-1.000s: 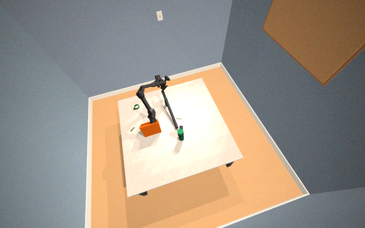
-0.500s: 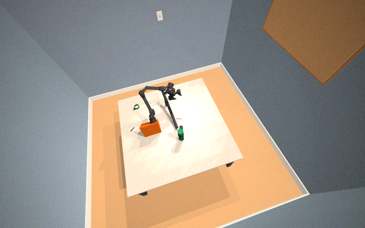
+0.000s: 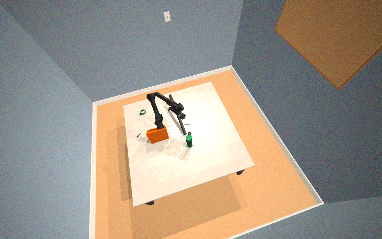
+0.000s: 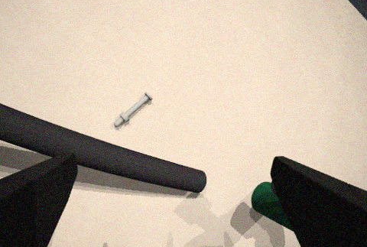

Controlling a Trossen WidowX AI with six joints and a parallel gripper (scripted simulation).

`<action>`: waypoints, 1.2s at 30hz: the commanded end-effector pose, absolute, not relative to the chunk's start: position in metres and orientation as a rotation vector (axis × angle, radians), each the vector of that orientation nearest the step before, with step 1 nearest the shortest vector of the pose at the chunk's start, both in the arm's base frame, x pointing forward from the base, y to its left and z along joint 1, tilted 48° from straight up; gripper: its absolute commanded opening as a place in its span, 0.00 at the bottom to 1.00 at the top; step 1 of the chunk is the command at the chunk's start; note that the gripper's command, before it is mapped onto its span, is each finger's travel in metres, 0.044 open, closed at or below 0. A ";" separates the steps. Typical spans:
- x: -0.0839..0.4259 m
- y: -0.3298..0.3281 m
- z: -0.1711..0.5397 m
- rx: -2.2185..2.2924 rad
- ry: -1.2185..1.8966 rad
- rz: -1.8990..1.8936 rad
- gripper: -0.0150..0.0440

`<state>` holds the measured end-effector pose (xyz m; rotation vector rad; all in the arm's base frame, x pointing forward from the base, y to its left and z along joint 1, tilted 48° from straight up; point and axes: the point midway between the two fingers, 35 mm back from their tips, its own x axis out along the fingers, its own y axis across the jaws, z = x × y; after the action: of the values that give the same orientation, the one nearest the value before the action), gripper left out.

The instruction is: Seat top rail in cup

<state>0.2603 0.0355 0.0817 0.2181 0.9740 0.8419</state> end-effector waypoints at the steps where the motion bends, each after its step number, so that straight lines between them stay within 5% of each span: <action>1: 0.234 0.019 0.072 0.529 1.006 0.765 1.00; 12: 0.231 0.015 0.070 0.568 0.999 0.754 1.00; 25: 0.281 -0.052 -0.047 -0.496 0.660 1.042 1.00; 36: 0.283 -0.055 -0.055 -0.557 0.640 1.058 1.00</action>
<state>0.2826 -0.0534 -0.0506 -0.5336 0.6424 1.0509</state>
